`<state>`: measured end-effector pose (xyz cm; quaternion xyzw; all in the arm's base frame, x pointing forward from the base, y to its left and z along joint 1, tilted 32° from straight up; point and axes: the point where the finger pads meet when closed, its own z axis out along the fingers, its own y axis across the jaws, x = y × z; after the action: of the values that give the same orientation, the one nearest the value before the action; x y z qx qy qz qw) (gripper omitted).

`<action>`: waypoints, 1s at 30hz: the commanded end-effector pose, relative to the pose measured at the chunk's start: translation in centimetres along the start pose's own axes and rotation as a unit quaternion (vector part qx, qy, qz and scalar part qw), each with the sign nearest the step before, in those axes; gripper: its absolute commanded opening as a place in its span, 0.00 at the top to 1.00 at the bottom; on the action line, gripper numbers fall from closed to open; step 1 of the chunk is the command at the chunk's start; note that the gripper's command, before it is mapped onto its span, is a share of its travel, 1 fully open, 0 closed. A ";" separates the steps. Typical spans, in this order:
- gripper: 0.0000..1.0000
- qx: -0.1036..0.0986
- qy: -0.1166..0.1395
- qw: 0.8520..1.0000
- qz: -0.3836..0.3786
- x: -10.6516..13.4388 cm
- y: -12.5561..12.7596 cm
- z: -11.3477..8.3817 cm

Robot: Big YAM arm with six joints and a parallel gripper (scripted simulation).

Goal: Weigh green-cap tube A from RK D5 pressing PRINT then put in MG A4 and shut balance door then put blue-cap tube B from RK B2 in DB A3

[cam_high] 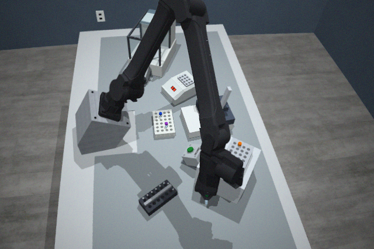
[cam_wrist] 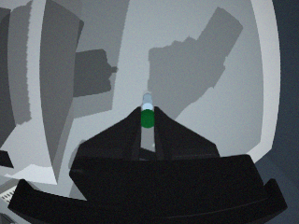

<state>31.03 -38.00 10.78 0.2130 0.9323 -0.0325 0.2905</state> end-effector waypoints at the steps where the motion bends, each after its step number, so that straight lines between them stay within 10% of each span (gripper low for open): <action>1: 0.91 -0.011 0.024 0.998 0.052 2.5 -1.1 0.2; 5: 0.91 -0.013 0.021 0.997 0.069 2.2 -1.8 -0.4; 9: 0.91 -0.043 0.066 0.988 0.129 7.4 -0.6 0.5; 13: 0.91 -0.031 0.042 0.993 0.107 8.8 -0.7 -0.3; 18: 0.91 -0.071 0.099 0.973 0.198 14.2 0.8 0.5; 22: 0.91 -0.064 0.081 0.973 0.205 13.6 -1.0 0.1; 30: 0.91 -0.103 0.102 0.939 0.311 19.9 -1.1 -0.3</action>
<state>17.10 -31.73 0.70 0.4312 0.8611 0.1605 0.2164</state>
